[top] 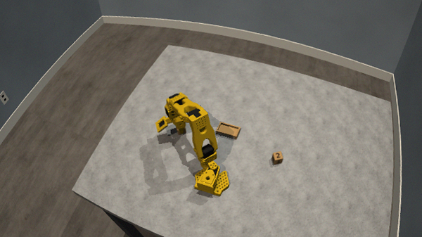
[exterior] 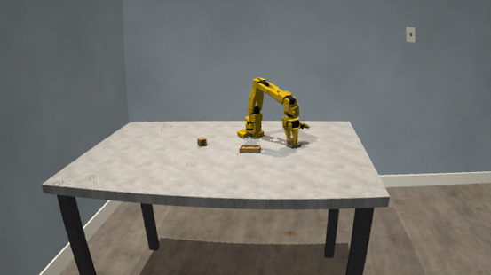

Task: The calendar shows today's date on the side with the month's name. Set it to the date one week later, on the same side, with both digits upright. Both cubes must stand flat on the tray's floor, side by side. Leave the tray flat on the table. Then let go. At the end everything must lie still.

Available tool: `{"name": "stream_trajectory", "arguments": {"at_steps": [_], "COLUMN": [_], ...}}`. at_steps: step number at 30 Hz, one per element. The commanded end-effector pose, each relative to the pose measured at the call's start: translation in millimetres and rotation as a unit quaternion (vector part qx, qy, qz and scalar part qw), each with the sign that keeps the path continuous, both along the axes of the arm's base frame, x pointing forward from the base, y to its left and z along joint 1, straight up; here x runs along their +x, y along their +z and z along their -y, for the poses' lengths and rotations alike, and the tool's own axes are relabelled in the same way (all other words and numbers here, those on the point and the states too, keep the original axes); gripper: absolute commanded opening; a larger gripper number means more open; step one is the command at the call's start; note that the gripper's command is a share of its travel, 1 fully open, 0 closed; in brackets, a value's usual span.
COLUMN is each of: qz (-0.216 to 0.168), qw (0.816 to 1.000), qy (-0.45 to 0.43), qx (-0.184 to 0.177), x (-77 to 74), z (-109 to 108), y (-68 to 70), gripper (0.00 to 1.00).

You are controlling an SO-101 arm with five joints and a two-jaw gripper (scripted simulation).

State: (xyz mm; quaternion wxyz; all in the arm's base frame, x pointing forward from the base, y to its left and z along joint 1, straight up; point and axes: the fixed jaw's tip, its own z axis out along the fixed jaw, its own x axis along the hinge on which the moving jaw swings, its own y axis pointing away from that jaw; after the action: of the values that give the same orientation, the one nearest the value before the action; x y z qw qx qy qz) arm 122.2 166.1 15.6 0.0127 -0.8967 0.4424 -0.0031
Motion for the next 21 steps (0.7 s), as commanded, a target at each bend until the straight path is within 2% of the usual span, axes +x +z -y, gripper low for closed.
{"name": "stream_trajectory", "arguments": {"at_steps": [1, 6, 14, 21], "qz": [0.006, 0.006, 0.006, 0.006], "qw": [1.000, 1.000, 1.000, 1.000], "qy": [0.007, 0.007, 0.007, 0.007], "qx": [0.010, 0.010, 0.010, 0.010], "x": [-0.2, -0.2, -0.2, -0.2], "z": [-3.4, -3.4, -3.4, -3.4], "y": [2.8, 2.8, 2.8, 2.8], "gripper": [0.00, 0.02, 0.16, 0.17]}}
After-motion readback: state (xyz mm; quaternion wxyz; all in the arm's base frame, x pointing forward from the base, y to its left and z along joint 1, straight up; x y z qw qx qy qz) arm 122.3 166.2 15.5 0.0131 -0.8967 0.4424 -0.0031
